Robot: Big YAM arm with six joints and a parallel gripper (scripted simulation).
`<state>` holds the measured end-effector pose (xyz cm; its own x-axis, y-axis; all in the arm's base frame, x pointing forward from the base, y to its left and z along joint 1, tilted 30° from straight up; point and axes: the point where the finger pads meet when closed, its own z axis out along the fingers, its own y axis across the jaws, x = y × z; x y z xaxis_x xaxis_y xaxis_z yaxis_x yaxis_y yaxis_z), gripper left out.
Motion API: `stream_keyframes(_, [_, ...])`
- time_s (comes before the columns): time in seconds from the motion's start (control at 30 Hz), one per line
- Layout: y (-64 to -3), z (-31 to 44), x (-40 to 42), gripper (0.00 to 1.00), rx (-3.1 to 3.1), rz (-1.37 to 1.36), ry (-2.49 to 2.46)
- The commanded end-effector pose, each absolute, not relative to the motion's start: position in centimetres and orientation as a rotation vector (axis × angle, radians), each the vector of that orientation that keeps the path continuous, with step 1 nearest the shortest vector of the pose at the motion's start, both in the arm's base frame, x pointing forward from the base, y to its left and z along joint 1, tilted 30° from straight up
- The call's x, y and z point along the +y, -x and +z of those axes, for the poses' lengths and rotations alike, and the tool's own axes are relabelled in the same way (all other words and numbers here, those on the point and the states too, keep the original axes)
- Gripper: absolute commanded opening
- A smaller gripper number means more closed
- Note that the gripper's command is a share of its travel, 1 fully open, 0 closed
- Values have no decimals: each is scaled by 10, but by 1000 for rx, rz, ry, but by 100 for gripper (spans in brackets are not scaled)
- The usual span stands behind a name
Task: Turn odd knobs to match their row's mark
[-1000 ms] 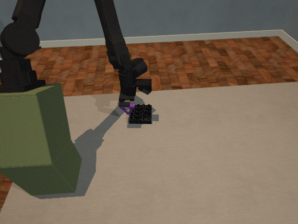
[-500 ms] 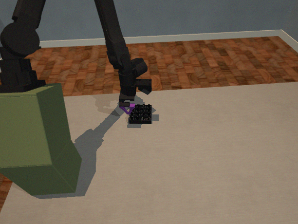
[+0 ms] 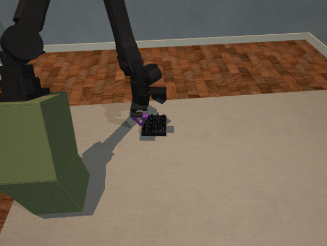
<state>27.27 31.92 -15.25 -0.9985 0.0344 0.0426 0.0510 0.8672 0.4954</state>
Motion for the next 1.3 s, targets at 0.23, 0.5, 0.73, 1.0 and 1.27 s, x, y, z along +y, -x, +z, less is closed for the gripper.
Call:
stream_keyframes(0.23, [-280,-141,323,100,-3022,-837,82])
stream_keyframes(0.5, [-314,-157,297,100,-3003,-788,115])
stream_keyframes(0.73, [-369,-159,266,100,-2996,-799,156])
stream_keyframes(1.0, [-360,-150,275,18,-2998,-806,105])
stream_keyframes(1.27, [-377,-148,267,18,-3019,-827,147])
